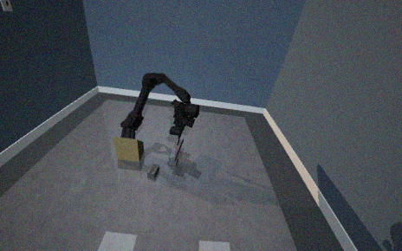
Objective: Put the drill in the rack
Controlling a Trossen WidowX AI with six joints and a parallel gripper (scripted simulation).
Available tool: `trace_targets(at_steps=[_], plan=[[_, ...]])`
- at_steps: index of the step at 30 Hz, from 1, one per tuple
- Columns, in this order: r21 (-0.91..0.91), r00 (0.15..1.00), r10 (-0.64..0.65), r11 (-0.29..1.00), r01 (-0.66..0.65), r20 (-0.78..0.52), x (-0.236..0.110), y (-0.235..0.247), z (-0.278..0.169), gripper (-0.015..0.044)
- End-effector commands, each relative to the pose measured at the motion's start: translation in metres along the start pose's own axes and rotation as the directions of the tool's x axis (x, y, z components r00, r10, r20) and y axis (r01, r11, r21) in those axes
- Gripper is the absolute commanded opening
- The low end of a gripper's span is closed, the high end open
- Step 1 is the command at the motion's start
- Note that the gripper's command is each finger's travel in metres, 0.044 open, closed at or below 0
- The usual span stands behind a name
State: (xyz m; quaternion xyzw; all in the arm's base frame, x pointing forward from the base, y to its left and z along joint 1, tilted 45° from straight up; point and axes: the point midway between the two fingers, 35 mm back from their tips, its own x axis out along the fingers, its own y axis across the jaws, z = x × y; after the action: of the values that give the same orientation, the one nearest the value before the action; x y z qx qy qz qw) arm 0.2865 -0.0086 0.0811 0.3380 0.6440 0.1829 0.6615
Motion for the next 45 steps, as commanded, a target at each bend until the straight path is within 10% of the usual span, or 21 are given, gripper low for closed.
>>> trace_targets(at_steps=[1, 33, 45], plan=[[-0.005, 0.998, 0.019, 1.0, -0.019, -0.066, 0.023, 0.006, -0.008, 0.0], [-0.005, 0.998, 0.019, 1.0, -0.02, -0.066, 0.032, 0.009, -0.009, 0.0], [-0.005, 0.998, 0.016, 1.0, -0.017, -0.066, -0.05, 0.0, 0.002, 0.0315]])
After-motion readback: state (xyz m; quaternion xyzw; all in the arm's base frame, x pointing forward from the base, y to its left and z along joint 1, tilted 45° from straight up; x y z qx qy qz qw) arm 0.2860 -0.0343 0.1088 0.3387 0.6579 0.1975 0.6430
